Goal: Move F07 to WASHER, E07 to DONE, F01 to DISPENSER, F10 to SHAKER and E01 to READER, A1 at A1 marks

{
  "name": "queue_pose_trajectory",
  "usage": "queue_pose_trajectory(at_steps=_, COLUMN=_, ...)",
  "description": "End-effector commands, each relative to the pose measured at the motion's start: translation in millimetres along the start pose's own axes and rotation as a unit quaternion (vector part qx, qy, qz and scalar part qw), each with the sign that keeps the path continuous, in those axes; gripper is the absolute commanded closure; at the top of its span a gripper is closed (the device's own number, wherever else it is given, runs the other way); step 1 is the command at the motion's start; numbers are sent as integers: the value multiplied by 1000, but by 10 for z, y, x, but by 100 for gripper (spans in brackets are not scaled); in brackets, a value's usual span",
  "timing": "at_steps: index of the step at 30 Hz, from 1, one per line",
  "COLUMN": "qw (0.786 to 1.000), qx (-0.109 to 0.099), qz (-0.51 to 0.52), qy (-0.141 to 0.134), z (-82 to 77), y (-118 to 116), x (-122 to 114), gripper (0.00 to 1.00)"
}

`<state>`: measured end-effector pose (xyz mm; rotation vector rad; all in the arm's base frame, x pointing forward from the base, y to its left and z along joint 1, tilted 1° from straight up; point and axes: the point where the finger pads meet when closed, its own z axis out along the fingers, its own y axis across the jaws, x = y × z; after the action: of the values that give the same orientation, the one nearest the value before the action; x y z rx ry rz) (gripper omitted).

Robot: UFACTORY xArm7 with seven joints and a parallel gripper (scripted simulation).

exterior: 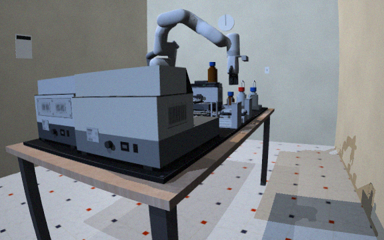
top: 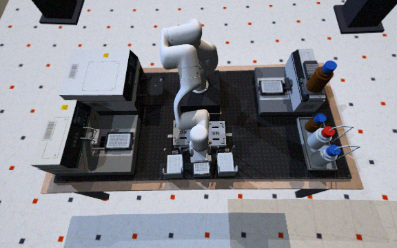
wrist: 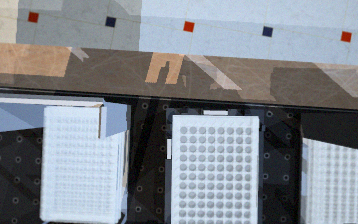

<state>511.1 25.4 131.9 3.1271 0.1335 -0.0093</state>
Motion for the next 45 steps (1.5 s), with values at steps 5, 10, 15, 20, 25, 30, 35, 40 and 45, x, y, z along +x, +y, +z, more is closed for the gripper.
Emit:
queue_pose_trajectory(at_steps=5, qw=1000, qx=0, qz=0, qy=3, z=69, y=0, x=16, gripper=0)
queue_pose_trajectory(at_steps=10, qw=1000, qx=0, qz=0, qy=3, z=109, y=0, x=16, gripper=0)
queue_pose_trajectory(at_steps=15, qw=1000, qx=0, qz=0, qy=3, z=176, y=0, x=17, gripper=0)
queue_pose_trajectory(at_steps=20, qw=1000, qx=0, qz=0, qy=3, z=243, y=0, x=17, gripper=0)
queue_pose_trajectory(at_steps=25, qw=1000, qx=0, qz=0, qy=3, z=283, y=1, x=17, gripper=0)
queue_pose_trajectory(at_steps=30, qw=1000, qx=0, qz=0, qy=3, z=350, y=1, x=18, gripper=0)
queue_pose_trajectory(at_steps=35, qw=1000, qx=0, qz=0, qy=3, z=416, y=1, x=18, gripper=0)
queue_pose_trajectory(at_steps=40, qw=1000, qx=0, qz=0, qy=3, z=483, y=1, x=18, gripper=0)
queue_pose_trajectory(at_steps=45, qw=1000, qx=0, qz=0, qy=3, z=523, y=1, x=18, gripper=0)
